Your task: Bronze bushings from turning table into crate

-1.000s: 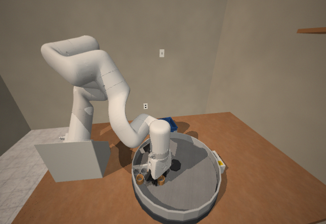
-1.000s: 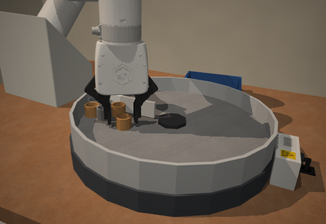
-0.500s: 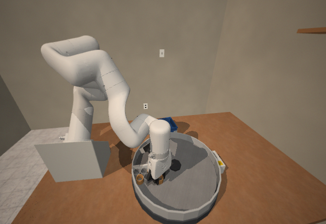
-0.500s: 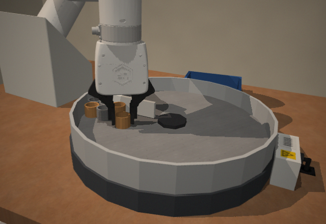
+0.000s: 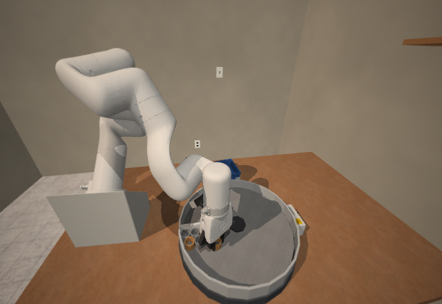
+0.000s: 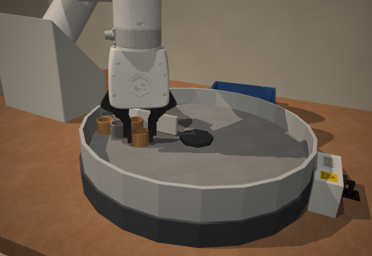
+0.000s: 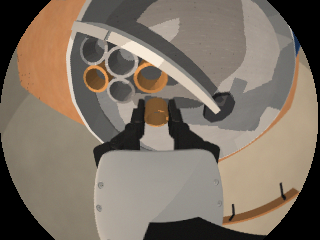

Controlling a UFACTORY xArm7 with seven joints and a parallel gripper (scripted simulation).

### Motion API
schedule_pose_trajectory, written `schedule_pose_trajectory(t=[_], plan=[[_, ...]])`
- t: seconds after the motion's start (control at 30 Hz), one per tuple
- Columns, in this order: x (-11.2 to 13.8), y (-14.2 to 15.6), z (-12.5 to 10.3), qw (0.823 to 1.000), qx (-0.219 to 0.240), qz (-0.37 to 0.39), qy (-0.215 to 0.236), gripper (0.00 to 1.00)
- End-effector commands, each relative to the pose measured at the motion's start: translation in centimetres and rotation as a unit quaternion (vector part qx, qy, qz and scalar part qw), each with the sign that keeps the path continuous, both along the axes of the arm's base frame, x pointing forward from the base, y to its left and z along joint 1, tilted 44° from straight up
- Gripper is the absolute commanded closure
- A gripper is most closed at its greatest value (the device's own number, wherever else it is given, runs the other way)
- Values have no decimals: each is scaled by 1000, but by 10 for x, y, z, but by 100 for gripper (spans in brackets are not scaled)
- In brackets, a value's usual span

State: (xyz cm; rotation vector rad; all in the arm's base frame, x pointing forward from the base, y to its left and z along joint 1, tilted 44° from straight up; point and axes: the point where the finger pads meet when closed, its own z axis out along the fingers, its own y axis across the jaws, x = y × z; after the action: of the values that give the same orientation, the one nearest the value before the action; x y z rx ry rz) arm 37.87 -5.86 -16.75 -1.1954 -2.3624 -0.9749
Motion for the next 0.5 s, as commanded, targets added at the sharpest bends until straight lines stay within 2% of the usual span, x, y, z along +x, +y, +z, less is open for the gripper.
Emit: schedule_pose_trajectory(t=[0.0, 0.47], plan=[[1, -2, 0, 1000, -2, -1, -1, 100], [1, -6, 4, 1000, -2, -1, -1, 100]])
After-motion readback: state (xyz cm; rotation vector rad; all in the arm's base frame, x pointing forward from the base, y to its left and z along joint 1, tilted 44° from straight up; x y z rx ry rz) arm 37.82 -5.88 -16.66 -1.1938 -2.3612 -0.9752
